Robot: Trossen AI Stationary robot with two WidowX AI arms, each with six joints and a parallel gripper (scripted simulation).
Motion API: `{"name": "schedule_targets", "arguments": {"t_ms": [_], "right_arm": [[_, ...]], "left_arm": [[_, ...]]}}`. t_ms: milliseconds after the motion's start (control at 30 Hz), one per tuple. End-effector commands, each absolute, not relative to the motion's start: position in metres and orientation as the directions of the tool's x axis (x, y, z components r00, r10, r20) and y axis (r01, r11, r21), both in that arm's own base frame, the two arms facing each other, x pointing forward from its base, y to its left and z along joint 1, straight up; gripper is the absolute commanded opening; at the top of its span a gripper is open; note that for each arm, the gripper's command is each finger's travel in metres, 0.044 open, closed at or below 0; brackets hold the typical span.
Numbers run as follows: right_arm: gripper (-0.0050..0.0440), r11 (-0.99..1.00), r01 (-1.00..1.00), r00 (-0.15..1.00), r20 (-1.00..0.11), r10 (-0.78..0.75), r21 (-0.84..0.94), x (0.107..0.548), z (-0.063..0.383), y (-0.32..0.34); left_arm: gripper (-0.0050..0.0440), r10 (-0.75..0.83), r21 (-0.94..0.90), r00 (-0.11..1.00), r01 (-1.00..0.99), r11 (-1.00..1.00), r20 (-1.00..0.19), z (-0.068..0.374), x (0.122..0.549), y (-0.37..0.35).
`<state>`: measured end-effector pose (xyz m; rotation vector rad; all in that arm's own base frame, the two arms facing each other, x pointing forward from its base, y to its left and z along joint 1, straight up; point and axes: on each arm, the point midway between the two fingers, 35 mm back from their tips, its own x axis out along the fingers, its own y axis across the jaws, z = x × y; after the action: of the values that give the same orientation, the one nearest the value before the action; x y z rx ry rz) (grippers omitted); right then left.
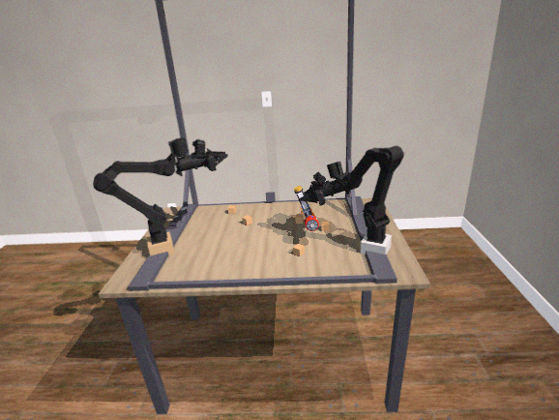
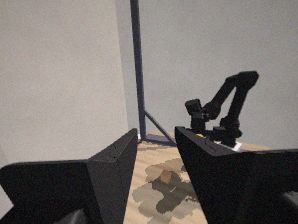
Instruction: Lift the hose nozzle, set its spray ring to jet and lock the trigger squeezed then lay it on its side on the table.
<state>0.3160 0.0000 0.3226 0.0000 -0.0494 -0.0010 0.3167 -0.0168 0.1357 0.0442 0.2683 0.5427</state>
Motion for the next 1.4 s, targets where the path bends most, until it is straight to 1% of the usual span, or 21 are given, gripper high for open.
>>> {"name": "schedule_targets", "arguments": {"t_ms": [0,100,400,1367], "right_arm": [[0.0173,1.0,-0.004,0.998,0.065,0.004,0.002,0.315,0.329,0.001],[0.0173,1.0,-0.004,0.998,0.065,0.004,0.002,0.315,0.329,0.001],[0.0173,1.0,-0.004,0.998,0.065,0.004,0.002,0.315,0.329,0.001],[0.0173,1.0,-0.004,0.998,0.065,0.004,0.002,0.315,0.329,0.001]], "left_arm": [[0.017,0.534,0.105,0.813,-0.525,0.845,-0.232,0.132,0.31,-0.029],[0.017,0.539,0.109,0.809,-0.529,0.842,-0.236,0.128,0.307,-0.035],[0.017,0.532,0.104,0.813,-0.523,0.846,-0.234,0.132,0.311,-0.029],[0.017,0.531,0.11,0.814,-0.52,0.847,-0.236,0.099,0.311,-0.028]]}}
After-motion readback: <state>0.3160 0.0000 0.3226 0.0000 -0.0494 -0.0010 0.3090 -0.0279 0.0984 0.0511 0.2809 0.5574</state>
